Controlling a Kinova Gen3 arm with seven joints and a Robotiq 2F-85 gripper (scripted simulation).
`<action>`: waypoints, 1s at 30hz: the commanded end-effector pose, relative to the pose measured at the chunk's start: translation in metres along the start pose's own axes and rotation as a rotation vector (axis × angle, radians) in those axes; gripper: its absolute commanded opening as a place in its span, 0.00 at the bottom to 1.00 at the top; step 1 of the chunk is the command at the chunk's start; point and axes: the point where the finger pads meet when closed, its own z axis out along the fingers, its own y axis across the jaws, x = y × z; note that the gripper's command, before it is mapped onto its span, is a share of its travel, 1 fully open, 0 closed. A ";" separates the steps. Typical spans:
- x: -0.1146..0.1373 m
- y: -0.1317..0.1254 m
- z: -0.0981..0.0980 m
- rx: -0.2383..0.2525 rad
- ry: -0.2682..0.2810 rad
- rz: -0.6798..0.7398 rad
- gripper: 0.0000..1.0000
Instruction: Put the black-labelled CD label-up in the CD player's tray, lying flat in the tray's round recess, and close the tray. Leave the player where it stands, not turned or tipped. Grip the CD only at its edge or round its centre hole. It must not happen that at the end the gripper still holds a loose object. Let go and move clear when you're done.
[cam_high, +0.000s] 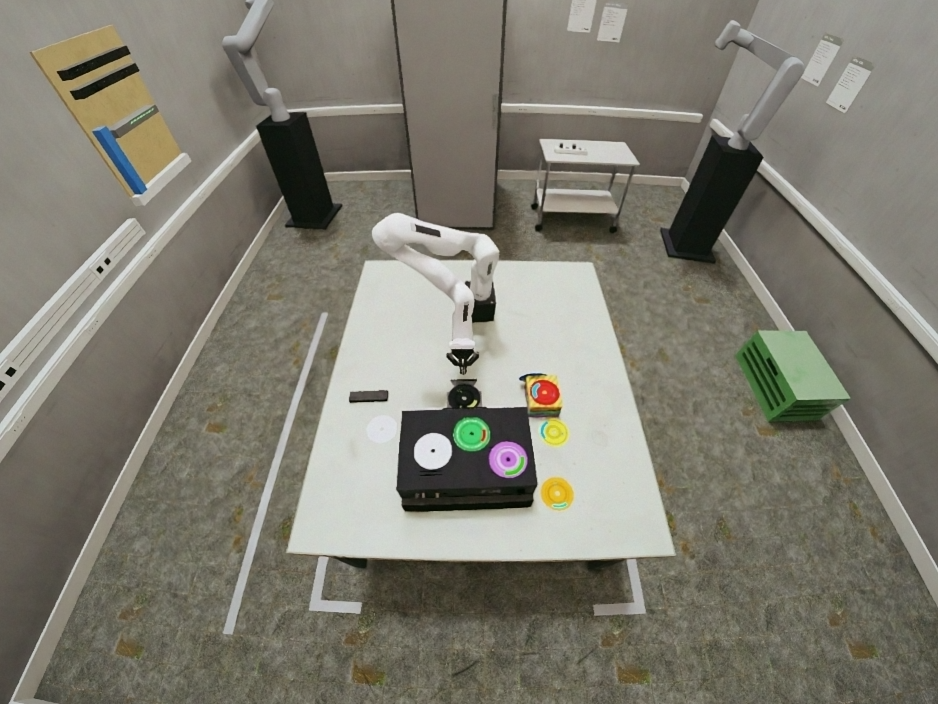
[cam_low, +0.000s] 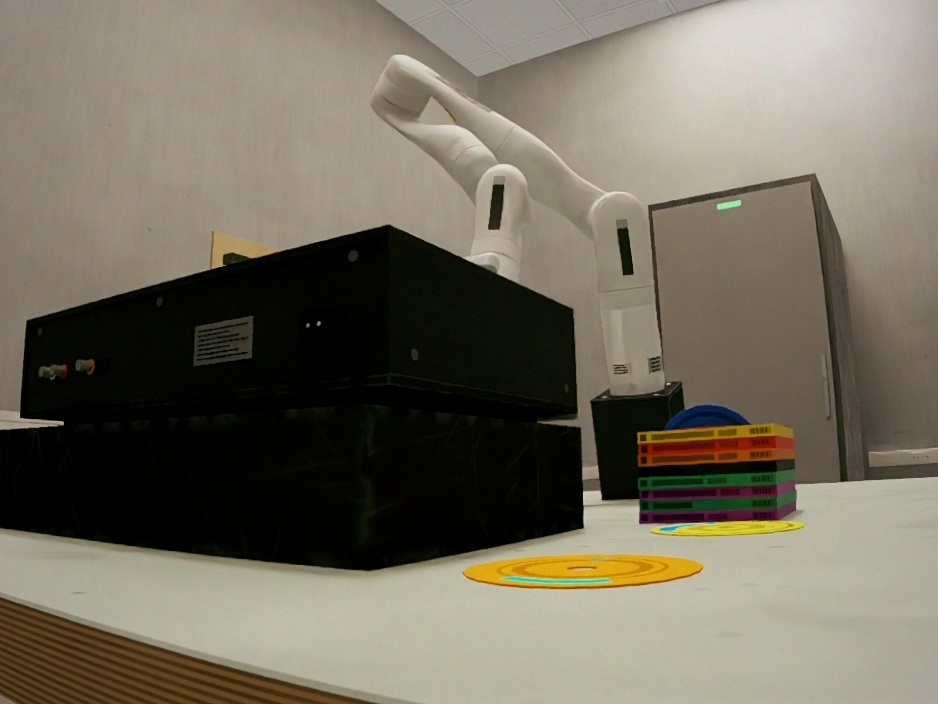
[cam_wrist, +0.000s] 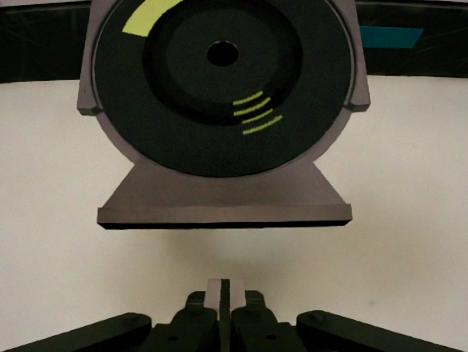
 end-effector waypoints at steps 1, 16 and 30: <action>0.000 0.000 0.000 -0.001 0.001 0.000 0.10; 0.000 0.000 0.000 -0.001 0.001 0.000 0.10; 0.007 0.000 0.002 -0.001 0.001 -0.001 0.10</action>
